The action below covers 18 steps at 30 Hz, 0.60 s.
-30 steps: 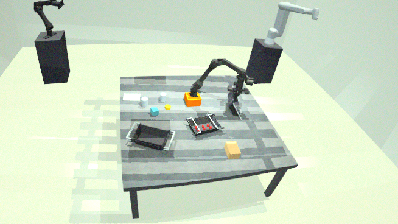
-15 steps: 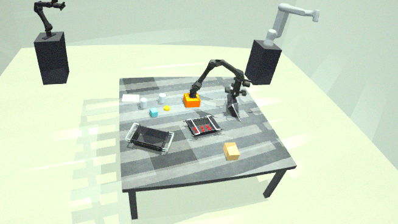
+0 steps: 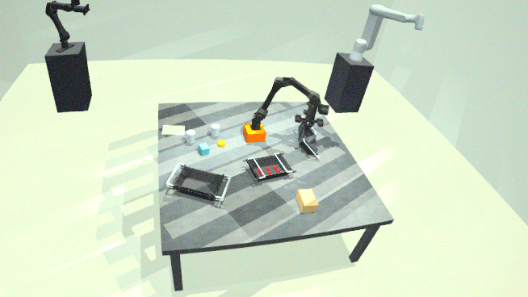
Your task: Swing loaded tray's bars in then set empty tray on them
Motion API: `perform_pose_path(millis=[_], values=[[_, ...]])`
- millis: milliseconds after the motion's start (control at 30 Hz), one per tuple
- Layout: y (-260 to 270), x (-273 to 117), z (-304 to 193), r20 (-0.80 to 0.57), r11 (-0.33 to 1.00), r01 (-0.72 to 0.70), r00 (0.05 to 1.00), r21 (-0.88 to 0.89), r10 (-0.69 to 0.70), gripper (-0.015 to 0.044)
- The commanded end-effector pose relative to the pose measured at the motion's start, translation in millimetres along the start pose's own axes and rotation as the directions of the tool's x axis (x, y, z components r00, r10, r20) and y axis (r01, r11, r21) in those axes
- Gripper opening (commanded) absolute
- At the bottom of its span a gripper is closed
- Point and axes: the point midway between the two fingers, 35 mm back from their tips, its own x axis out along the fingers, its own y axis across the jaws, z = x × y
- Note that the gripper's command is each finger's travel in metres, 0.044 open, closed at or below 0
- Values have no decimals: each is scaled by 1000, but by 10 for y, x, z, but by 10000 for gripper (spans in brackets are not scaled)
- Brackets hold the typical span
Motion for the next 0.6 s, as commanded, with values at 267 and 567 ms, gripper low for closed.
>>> perform_pose_path(millis=[267, 567], values=[[152, -78, -3, 0, 1000, 9, 1000, -4, -9, 0], [129, -499, 1, 0, 1000, 9, 1000, -4, -9, 0]])
